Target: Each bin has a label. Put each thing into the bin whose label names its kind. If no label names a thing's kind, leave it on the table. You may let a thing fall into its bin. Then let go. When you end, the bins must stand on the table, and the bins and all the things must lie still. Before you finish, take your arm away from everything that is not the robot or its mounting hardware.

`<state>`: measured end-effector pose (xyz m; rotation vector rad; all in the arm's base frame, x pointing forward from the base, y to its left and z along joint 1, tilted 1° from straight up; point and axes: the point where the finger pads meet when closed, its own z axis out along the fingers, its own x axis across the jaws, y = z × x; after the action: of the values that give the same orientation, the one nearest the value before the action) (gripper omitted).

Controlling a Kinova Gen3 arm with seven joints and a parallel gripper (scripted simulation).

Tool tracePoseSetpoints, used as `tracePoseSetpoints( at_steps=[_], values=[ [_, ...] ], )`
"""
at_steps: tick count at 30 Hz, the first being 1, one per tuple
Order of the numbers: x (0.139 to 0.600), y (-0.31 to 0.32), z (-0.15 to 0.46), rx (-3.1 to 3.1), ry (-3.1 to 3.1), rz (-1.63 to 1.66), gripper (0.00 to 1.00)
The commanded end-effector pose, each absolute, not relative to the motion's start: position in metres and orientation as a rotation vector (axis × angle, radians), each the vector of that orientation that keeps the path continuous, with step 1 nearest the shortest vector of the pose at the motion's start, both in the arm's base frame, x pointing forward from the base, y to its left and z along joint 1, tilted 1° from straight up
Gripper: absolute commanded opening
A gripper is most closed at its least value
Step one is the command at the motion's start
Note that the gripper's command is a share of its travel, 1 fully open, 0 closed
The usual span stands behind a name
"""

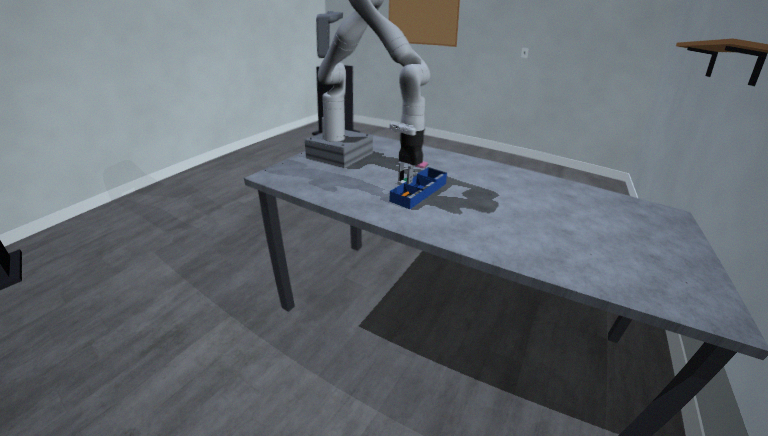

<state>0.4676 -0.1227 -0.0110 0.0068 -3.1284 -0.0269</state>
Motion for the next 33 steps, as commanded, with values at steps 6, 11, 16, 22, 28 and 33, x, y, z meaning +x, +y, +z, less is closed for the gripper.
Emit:
tracePoseSetpoints(
  at_steps=[6, 11, 16, 22, 28, 33],
  values=[
    [0.438, -0.073, -0.007, -0.543, -3.085, -0.028, 0.62],
    [0.415, -0.038, -0.006, -0.887, -2.999, -0.031, 0.62],
    [0.402, -0.017, -0.005, -1.144, -2.913, -0.024, 0.62],
    [0.375, 0.024, -0.003, -1.197, -2.891, -0.023, 0.62],
    [0.347, 0.067, -0.001, -1.201, -2.888, -0.026, 0.62],
    [0.334, 0.088, 0.000, -1.201, -2.888, -0.026, 0.62]
  ],
)
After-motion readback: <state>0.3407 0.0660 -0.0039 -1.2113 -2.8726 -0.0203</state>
